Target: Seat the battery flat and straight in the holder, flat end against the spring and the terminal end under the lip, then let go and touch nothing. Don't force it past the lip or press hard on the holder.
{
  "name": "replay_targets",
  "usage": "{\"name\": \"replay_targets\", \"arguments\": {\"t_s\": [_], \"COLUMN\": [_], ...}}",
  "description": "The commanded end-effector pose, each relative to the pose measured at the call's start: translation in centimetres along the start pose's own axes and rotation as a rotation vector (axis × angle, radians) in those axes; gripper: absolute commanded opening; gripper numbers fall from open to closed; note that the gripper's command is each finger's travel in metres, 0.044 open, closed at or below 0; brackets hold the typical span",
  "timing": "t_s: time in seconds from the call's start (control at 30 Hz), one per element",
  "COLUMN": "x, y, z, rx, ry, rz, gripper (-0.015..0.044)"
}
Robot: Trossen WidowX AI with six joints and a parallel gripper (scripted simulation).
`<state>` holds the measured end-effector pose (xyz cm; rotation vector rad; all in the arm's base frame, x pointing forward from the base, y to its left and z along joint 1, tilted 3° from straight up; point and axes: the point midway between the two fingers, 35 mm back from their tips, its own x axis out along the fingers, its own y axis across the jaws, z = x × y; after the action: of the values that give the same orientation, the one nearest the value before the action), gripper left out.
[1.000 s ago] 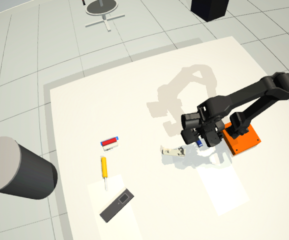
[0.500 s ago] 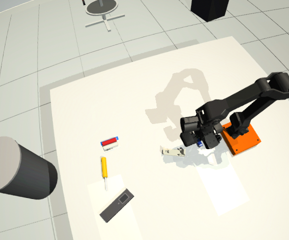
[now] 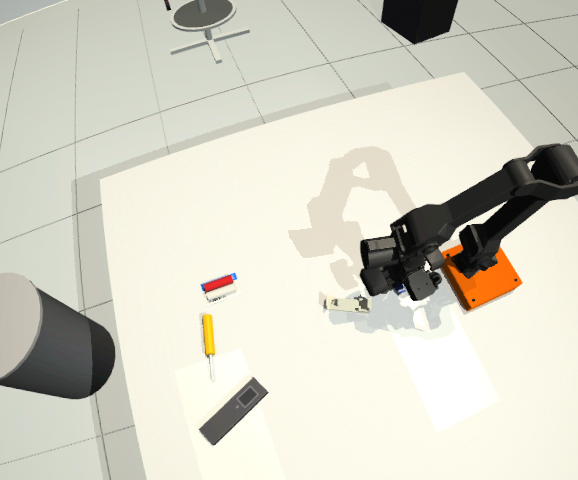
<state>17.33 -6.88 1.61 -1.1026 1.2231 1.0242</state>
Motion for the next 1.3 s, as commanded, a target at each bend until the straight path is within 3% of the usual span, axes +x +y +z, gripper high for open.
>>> {"name": "replay_targets", "arguments": {"t_s": [0.0, 0.27, 0.47, 0.6, 1.27], "x": [0.1, 0.0, -4.4, -5.0, -7.7], "y": [0.0, 0.0, -0.1, -0.1, -11.4], "z": [-0.1, -0.1, -0.1, -0.1, 0.7], "rx": [0.002, 0.002, 0.002, -0.007, -0.962], "ry": [0.004, 0.004, 0.004, 0.004, -0.001], "rz": [0.003, 0.003, 0.003, 0.003, -0.008], "gripper": [0.0083, 0.0059, 0.0059, 0.0059, 0.0059]}}
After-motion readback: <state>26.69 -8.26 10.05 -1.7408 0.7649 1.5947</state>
